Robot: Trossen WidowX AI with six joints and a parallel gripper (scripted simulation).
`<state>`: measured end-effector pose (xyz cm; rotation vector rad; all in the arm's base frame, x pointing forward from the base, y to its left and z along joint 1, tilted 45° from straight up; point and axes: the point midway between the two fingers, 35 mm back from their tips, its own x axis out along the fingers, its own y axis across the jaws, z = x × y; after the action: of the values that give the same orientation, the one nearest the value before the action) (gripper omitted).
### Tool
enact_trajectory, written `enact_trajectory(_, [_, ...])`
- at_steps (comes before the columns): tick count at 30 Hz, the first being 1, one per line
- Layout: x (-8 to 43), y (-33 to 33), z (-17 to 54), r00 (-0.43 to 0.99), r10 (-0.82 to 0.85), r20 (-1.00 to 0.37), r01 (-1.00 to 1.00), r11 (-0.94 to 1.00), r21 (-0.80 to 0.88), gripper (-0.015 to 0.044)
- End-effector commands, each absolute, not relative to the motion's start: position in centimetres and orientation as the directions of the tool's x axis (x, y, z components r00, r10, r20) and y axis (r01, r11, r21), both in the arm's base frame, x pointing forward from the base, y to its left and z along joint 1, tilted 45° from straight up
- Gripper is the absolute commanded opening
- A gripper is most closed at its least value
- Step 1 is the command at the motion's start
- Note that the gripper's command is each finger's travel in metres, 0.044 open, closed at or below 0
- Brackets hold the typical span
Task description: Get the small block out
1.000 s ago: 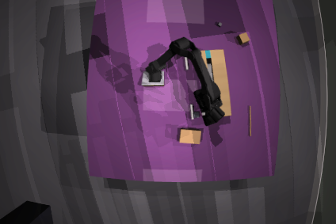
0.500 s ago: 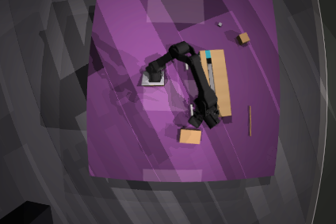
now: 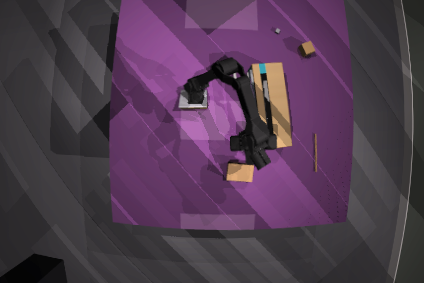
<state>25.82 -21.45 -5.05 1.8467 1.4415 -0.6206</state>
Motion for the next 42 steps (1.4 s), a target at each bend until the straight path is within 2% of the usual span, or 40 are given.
enact_trajectory(1, [25.4,-22.8,-5.6,0.354,0.662,-0.661,0.613,-0.698,-0.371,0.0285])
enact_trajectory(11, [25.0,-23.4,-5.9,0.397,0.672,-0.625,0.134,-0.716,-0.685,0.0285])
enact_trajectory(29, [25.0,-23.2,-6.1,0.398,0.672,-0.625,0.126,-0.714,-0.688,0.0285])
enact_trajectory(35, [25.0,-17.9,-12.3,0.399,0.673,-0.623,0.127,-0.714,-0.689,0.0285])
enact_trajectory(42, [24.9,-17.2,-13.0,0.399,0.673,-0.623,0.127,-0.713,-0.689,0.0285])
